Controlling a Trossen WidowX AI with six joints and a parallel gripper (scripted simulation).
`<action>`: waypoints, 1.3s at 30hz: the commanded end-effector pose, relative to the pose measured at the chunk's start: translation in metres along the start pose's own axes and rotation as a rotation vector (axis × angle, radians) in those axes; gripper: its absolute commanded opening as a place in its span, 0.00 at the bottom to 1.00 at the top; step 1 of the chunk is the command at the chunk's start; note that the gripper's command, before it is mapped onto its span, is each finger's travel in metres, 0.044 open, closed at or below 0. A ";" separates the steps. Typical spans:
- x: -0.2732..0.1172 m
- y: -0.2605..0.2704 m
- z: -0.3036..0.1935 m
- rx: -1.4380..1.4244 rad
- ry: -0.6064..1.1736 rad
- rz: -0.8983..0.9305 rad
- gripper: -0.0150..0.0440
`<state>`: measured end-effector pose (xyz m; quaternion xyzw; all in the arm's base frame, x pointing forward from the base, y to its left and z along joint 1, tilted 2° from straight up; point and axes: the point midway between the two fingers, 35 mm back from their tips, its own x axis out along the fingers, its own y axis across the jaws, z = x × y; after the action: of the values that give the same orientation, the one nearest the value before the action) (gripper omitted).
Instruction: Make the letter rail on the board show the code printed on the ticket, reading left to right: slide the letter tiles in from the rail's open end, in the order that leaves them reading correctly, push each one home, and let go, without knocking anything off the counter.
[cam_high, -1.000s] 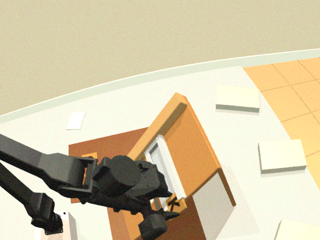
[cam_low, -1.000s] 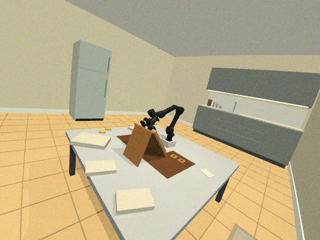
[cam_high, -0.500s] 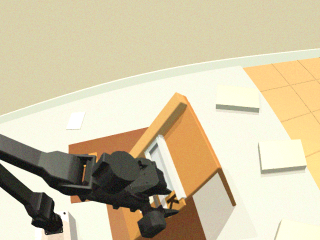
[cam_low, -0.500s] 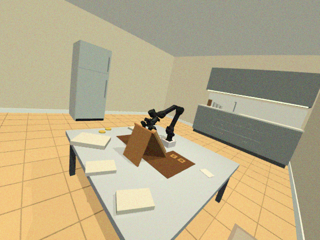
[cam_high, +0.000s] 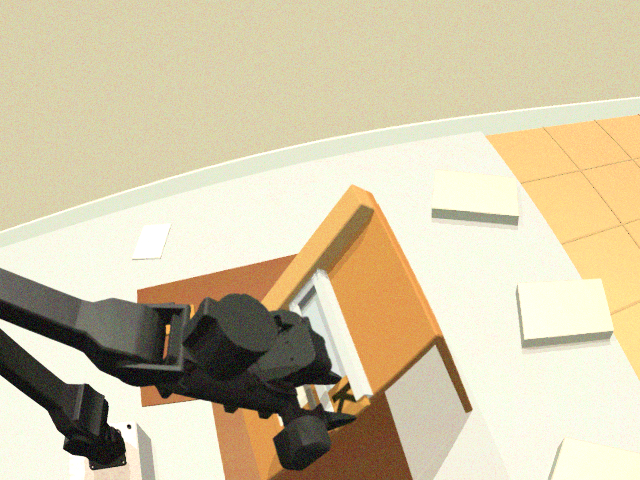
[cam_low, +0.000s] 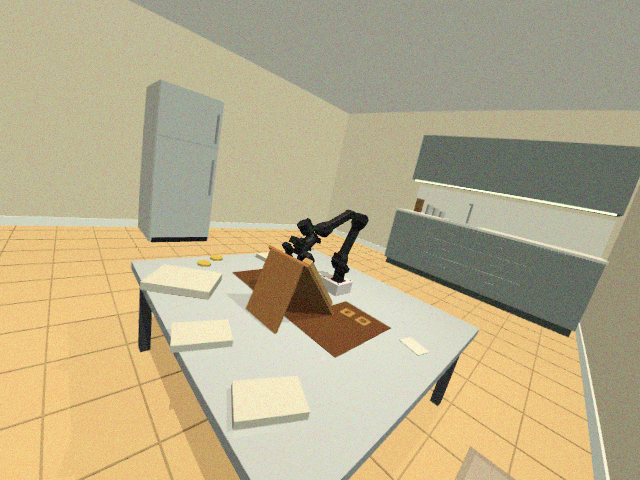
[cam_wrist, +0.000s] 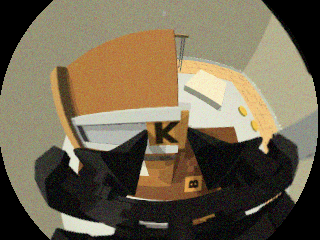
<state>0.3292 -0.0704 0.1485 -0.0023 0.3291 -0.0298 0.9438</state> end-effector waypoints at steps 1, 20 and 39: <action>0.000 0.002 -0.001 0.003 0.000 -0.001 0.25; 0.000 0.009 0.000 0.003 0.000 0.000 0.25; 0.000 0.020 -0.001 0.004 0.000 0.000 0.25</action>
<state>0.3305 -0.0534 0.1483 -0.0016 0.3289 -0.0297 0.9439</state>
